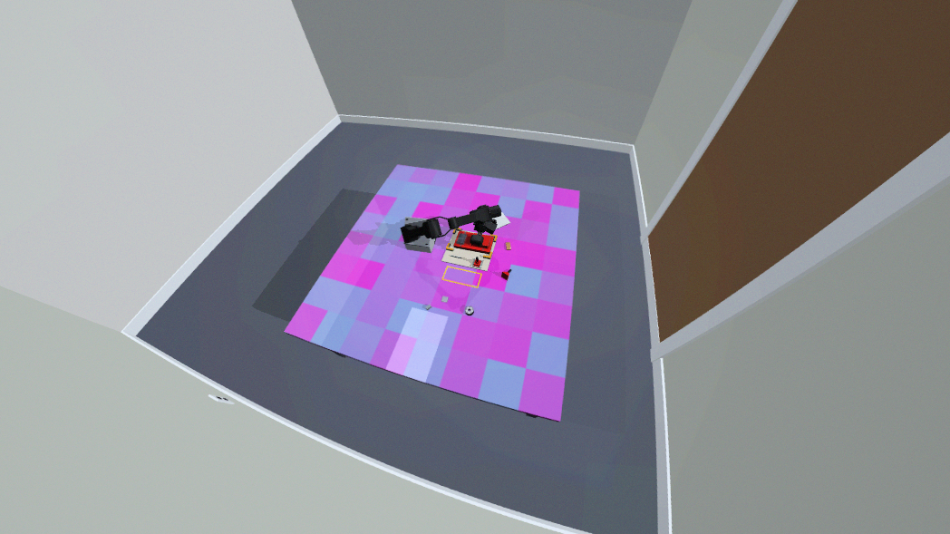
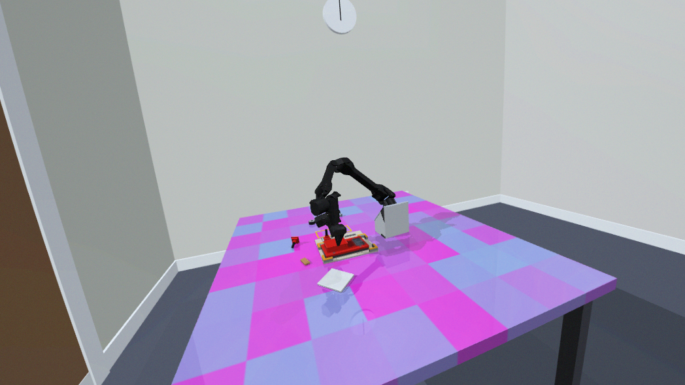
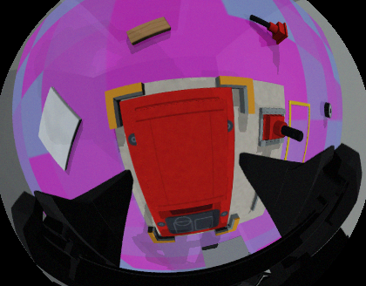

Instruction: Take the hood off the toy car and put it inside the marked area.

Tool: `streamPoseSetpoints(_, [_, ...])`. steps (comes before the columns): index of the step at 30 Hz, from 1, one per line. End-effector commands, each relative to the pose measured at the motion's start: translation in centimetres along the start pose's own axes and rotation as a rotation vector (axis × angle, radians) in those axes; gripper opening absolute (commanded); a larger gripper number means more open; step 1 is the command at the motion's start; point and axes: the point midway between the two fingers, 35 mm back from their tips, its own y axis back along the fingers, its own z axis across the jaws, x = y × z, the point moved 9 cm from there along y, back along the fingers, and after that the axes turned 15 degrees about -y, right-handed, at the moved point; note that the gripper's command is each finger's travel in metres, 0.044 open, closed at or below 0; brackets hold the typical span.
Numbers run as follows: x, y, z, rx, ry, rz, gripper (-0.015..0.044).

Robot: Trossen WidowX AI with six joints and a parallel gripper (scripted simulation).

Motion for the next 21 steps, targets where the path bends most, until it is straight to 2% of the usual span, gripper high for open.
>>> streamPoseSetpoints(1, [-0.01,-0.25,0.00,0.003,0.005,-0.003,0.0440])
streamPoseSetpoints(21, [-0.02,-1.24,-0.01,0.003,0.005,-0.003,0.0440])
